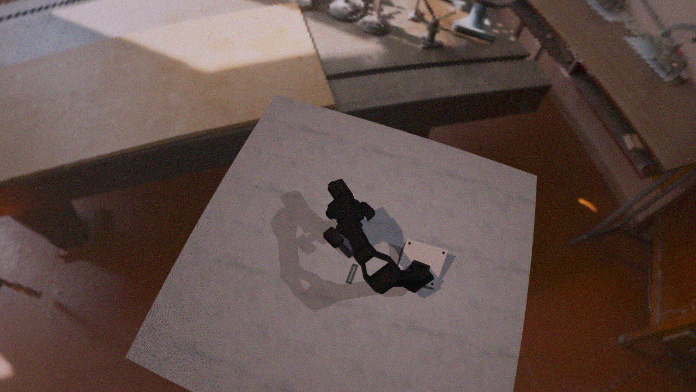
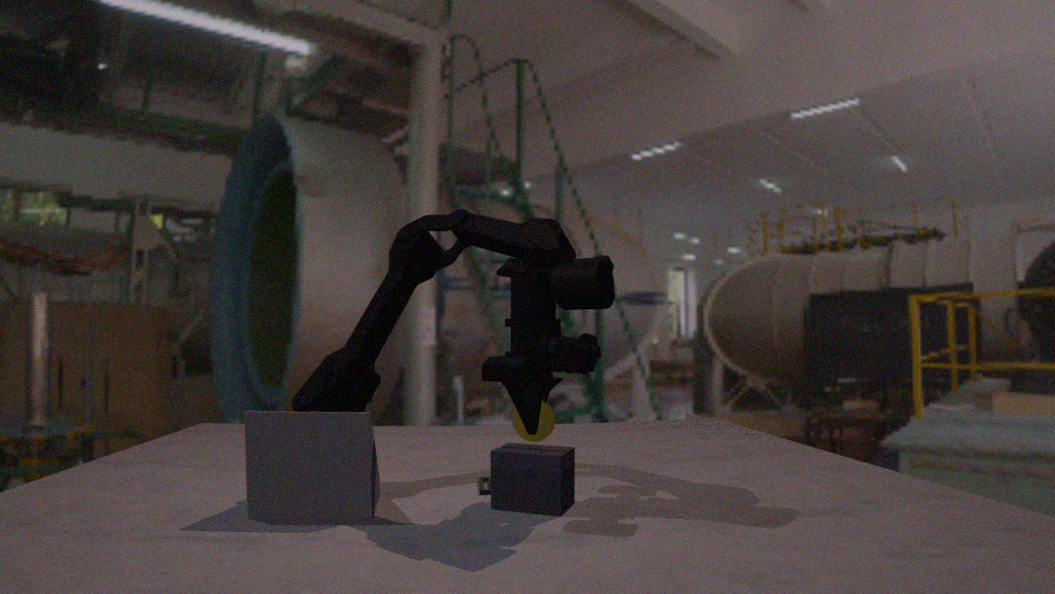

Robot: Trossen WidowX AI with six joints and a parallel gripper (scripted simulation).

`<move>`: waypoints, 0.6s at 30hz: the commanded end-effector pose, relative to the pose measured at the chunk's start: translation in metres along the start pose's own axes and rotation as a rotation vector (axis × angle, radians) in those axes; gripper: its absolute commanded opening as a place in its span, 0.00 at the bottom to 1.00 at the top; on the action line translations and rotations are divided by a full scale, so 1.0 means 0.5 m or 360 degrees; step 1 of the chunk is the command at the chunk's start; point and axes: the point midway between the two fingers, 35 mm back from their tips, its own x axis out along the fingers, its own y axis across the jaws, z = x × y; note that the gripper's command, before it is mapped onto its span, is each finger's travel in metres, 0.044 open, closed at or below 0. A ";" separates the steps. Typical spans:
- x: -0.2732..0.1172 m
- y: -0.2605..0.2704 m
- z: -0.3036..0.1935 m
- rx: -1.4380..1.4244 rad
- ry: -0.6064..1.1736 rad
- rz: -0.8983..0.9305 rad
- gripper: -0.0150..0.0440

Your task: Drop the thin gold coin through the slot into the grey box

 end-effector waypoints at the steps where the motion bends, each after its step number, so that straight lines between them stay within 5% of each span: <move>1: 0.007 0.000 -0.001 0.0010 0.0005 0.0006 0.25; 15: 0.020 0.000 -0.002 0.0011 0.0005 0.0006 0.25; 18: 0.014 0.000 0.000 0.0001 -0.0001 0.0000 0.39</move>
